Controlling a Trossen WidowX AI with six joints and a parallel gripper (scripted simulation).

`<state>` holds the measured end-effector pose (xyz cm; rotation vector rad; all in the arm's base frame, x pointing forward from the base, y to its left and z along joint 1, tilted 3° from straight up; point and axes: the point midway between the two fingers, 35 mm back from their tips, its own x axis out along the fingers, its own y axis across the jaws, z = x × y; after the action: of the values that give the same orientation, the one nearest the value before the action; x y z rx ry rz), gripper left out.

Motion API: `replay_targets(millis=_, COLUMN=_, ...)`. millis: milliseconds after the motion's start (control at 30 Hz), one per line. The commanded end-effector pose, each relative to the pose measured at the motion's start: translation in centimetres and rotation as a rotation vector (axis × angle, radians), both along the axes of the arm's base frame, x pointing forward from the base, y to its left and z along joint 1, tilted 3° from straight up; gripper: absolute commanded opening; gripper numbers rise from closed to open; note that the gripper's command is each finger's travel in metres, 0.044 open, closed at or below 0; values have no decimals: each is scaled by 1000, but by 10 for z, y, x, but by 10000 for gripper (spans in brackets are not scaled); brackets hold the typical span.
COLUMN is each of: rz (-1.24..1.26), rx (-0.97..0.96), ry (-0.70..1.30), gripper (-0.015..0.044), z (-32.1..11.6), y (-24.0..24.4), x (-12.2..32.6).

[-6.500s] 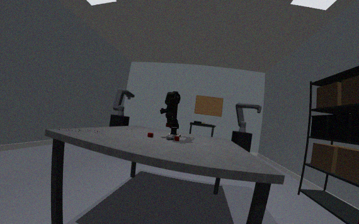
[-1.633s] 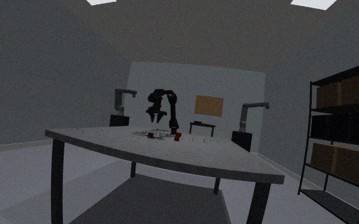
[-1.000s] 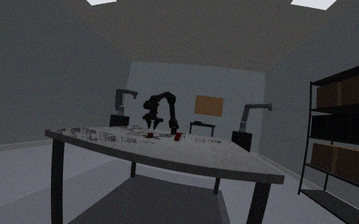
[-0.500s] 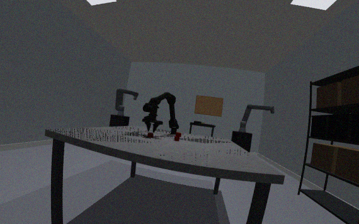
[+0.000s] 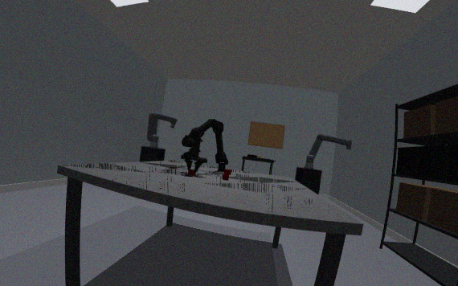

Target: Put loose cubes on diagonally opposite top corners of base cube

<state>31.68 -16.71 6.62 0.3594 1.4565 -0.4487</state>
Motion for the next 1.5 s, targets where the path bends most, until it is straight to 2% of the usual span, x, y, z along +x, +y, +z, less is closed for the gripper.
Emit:
replay_targets(millis=0, rz=4, rx=1, ry=4, gripper=212, z=-4, y=0, x=0)
replay_targets(millis=133, rz=4, rx=1, ry=4, gripper=107, z=-4, y=0, x=0)
replay_targets(millis=167, rz=4, rx=1, ry=4, gripper=105, z=-4, y=0, x=0)
replay_targets(millis=333, rz=4, rx=1, ry=3, gripper=105, z=0, y=0, x=0)
replay_targets(millis=1467, rz=4, rx=1, ry=3, gripper=105, z=105, y=8, x=-6)
